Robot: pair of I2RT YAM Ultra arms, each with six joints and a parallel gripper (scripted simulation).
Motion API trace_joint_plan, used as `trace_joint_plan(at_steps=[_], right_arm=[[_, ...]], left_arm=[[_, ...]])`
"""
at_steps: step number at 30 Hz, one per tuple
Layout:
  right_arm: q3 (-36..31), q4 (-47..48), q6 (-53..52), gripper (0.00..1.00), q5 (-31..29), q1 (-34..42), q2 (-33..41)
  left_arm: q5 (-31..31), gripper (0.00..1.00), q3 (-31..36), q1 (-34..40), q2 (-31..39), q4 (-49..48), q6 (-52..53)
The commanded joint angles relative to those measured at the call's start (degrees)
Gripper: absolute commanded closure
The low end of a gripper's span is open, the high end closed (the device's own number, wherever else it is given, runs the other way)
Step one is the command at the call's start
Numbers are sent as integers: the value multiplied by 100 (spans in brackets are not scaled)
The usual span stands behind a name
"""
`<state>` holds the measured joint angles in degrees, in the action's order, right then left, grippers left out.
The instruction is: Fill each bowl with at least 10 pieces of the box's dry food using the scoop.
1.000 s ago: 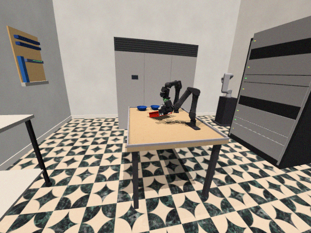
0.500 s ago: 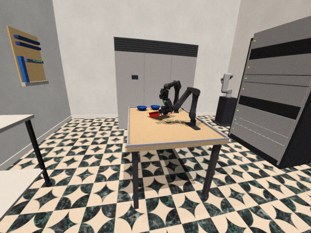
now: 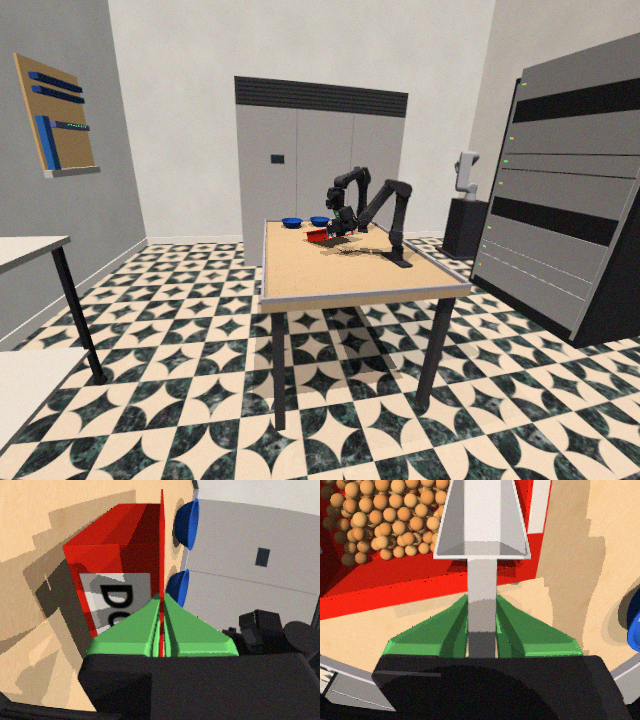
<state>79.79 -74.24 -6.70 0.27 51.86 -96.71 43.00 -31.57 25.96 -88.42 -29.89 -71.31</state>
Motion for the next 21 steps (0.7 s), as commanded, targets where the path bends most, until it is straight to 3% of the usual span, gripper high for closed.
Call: trace_joint_plan(at_steps=[1, 7, 10, 16, 21], right_arm=[[239, 97, 64, 100, 65, -84, -190], [317, -128, 89, 100, 107, -104, -471], [77, -35, 31, 100, 85, 21, -101], [277, -40, 63, 100, 84, -71, -80], [-42, 436, 69, 100, -43, -75, -72]], left_arm=[[49, 100, -229, -21, 297, -255, 82], [49, 100, -229, -21, 297, -255, 82], [49, 100, -229, -21, 297, -255, 82], [49, 100, -229, -21, 297, -255, 82], [49, 100, -229, -21, 297, -255, 82]])
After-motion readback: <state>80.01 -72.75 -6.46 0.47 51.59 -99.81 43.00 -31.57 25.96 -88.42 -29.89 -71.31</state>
